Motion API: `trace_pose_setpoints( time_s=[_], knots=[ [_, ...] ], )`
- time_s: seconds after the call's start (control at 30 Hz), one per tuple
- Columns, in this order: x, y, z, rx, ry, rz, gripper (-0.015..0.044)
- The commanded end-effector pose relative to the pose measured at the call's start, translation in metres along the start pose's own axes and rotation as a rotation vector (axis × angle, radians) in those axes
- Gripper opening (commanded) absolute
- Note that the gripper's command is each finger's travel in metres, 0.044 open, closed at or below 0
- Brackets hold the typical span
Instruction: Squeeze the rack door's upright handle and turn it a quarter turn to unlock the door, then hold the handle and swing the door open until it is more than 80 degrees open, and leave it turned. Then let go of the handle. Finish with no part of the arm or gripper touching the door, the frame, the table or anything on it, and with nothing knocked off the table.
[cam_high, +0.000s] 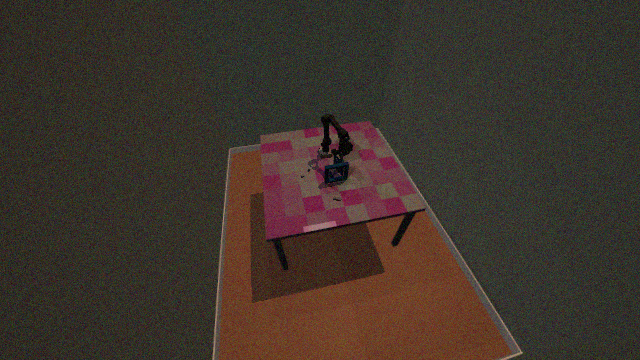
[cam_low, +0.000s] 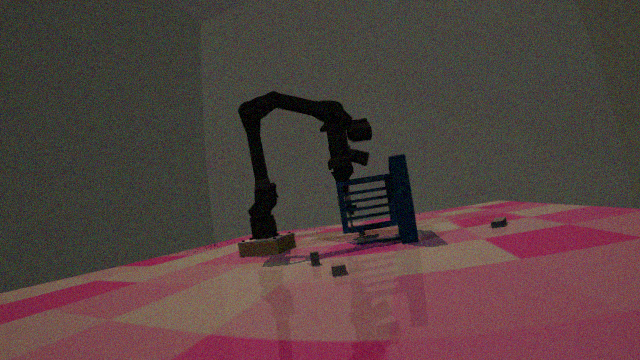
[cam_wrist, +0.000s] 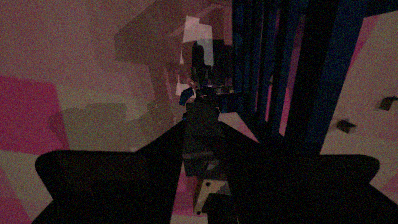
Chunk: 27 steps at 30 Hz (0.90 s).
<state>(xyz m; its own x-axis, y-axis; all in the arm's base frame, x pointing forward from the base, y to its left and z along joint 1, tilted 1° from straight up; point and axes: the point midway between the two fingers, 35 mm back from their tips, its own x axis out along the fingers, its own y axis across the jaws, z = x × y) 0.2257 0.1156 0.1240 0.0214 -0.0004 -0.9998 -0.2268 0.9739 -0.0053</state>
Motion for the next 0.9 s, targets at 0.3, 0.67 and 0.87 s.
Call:
trace_pose_setpoints(
  time_s=[0.3,0.67,0.87],
  knots=[
    [0.0,0.023,0.009,0.217,0.001,0.003,0.0014],
    [0.0,0.03,0.011,0.272,0.001,0.004,0.0014],
    [0.0,0.03,0.011,0.272,0.001,0.004,0.0014]
  ],
)
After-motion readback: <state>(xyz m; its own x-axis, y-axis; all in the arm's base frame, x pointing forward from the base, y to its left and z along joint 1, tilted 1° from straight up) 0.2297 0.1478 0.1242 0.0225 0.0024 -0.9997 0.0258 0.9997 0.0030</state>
